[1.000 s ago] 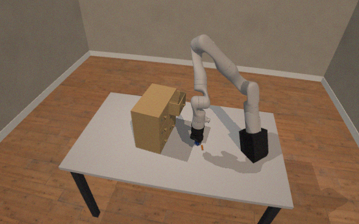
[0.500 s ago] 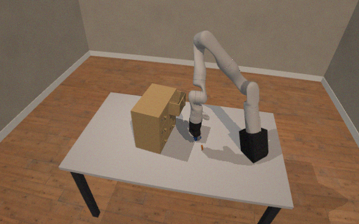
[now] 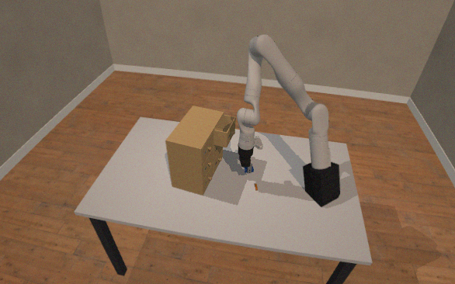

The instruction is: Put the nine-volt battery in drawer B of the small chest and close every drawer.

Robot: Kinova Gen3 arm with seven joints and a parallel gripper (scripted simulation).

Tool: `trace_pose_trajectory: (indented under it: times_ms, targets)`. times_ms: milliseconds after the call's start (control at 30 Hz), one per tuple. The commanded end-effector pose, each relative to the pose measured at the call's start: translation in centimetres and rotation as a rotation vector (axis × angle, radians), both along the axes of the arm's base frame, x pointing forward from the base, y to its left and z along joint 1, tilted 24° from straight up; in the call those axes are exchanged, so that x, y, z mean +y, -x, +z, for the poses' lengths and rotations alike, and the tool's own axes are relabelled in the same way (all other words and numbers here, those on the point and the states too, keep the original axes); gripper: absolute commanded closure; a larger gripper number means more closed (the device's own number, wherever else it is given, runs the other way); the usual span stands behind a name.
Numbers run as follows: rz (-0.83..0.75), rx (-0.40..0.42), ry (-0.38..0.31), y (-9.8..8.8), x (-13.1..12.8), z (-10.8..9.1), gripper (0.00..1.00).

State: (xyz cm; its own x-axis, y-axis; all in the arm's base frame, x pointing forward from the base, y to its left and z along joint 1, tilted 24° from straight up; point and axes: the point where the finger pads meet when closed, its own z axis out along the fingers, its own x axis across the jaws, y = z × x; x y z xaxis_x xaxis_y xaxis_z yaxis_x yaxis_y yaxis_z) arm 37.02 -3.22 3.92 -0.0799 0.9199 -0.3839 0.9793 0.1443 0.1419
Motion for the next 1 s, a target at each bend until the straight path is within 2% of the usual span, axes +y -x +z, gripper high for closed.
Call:
trace_pose_trajectory:
  times_ms: [0,67,567,967]
  targets:
    - [-0.059,-0.033,-0.012,-0.2,-0.9,0.6,0.49]
    - [-0.059,-0.033,-0.012,-0.2,-0.9,0.6,0.49]
    - [-0.331,-0.141,-0.069,-0.2,-3.6,1.7,0.49]
    - [-0.409,-0.173,-0.085,-0.2,-4.4,2.1,0.49]
